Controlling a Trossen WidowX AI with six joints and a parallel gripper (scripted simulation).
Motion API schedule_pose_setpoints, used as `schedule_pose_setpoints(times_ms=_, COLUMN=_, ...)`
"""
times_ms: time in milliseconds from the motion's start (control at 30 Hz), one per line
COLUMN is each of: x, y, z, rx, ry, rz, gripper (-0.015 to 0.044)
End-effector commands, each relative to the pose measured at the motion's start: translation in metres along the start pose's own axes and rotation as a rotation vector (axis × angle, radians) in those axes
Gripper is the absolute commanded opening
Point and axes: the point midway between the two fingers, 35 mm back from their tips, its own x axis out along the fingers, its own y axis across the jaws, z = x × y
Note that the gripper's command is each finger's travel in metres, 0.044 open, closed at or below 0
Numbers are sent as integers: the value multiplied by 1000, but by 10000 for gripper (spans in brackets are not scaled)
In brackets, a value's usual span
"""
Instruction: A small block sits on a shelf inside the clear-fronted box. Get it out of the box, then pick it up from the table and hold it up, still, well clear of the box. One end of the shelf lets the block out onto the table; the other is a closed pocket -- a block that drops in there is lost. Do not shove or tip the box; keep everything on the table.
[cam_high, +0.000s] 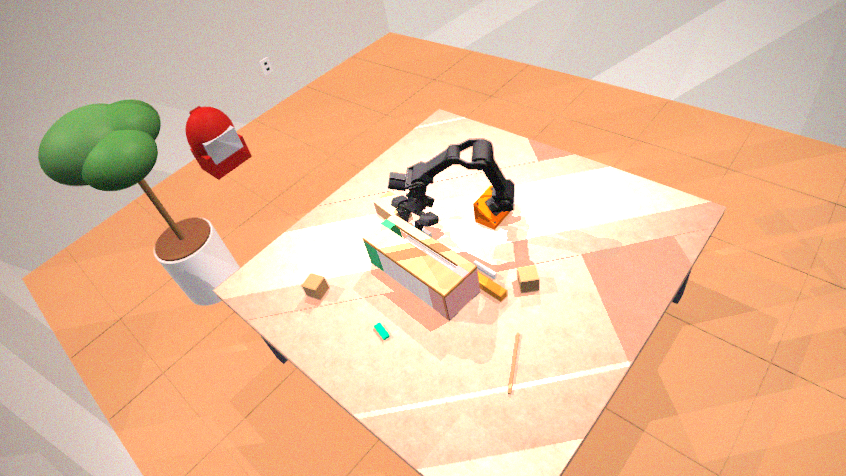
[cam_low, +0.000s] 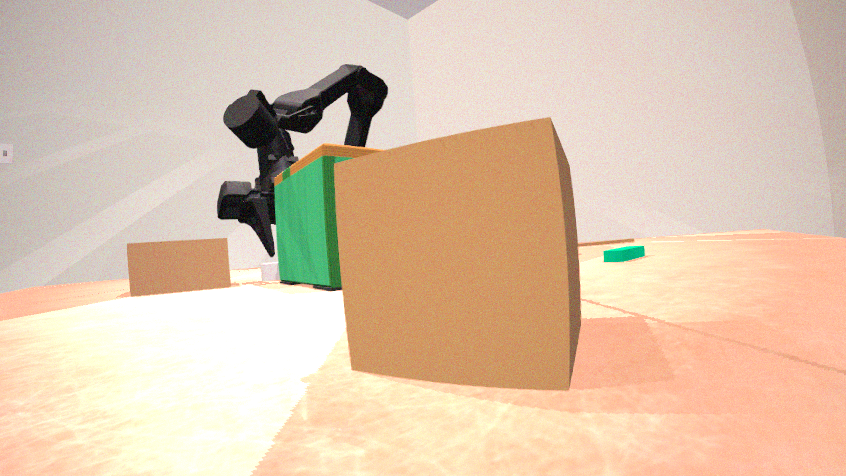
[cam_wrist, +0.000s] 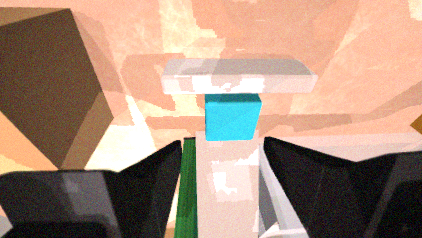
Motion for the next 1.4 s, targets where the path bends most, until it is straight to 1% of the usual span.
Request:
schedule_pose_setpoints(times_ms=0, x=8, y=-2, z=6, rx=13, ry=-5, rz=-11, gripper=285)
schedule_pose_setpoints(times_ms=367, x=21, y=-4, z=13, rx=13, ry=-5, rz=-12, gripper=285)
schedule_pose_setpoints(times_ms=633, x=21, y=-4, z=13, rx=13, ry=-5, rz=-12, gripper=75)
schedule_pose_setpoints(times_ms=700, x=21, y=-4, z=13, rx=13, ry=-5, rz=-12, gripper=62)
schedule_pose_setpoints(times_ms=767, x=19, y=-1, z=10, rx=-18, ry=5, rz=-1, gripper=9)
schedule_pose_setpoints(times_ms=800, x=16, y=0, z=8, rx=-26, ry=7, rz=3, gripper=0)
schedule_pose_setpoints(times_ms=1100, x=-33, y=-1, z=-13, rx=3, ry=-3, rz=-5, gripper=0)
schedule_pose_setpoints(times_ms=1267, x=-40, y=-3, z=-15, rx=16, ry=-3, rz=0, gripper=0)
schedule_pose_setpoints(times_ms=1367, x=-52, y=-7, z=-20, rx=62, ry=0, rz=23, gripper=0)
